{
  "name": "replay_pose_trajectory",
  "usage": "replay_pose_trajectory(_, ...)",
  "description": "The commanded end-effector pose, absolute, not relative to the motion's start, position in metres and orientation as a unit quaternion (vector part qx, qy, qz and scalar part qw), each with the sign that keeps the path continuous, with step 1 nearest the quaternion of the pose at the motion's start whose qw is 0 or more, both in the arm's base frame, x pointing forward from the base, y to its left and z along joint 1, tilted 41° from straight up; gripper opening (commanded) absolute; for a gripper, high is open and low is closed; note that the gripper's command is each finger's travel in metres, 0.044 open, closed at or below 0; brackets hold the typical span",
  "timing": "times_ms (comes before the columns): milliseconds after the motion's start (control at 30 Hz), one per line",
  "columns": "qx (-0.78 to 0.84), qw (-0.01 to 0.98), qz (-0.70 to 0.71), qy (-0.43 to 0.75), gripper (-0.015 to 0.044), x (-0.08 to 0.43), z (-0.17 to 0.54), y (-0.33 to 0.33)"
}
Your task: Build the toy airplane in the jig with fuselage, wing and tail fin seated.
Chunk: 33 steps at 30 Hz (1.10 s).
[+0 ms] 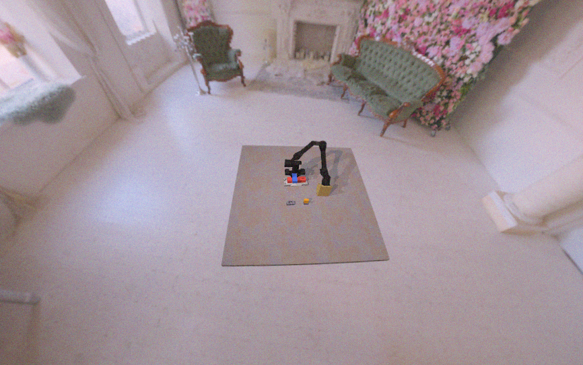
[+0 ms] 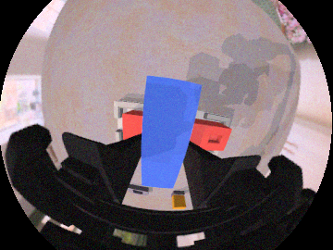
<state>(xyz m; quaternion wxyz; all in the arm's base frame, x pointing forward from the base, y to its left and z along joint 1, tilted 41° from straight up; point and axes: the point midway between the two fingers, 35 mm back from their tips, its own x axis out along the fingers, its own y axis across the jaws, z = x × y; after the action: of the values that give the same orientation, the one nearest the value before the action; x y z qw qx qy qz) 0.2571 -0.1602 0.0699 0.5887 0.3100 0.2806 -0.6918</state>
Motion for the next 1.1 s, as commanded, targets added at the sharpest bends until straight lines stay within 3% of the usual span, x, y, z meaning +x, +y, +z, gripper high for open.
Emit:
replay_pose_trajectory(0,0.31,0.589,-0.692,0.281,0.0148,0.257,0.07,-0.16)
replay_pose_trajectory(200,0.31,0.589,-0.692,0.281,0.001,0.257,0.07,-0.16)
replay_pose_trajectory(733,0.31,0.589,-0.692,0.281,0.043,0.257,0.07,-0.16)
replay_pose_trajectory(1067,0.311,0.587,-0.691,0.284,0.044,0.265,0.095,-0.137)
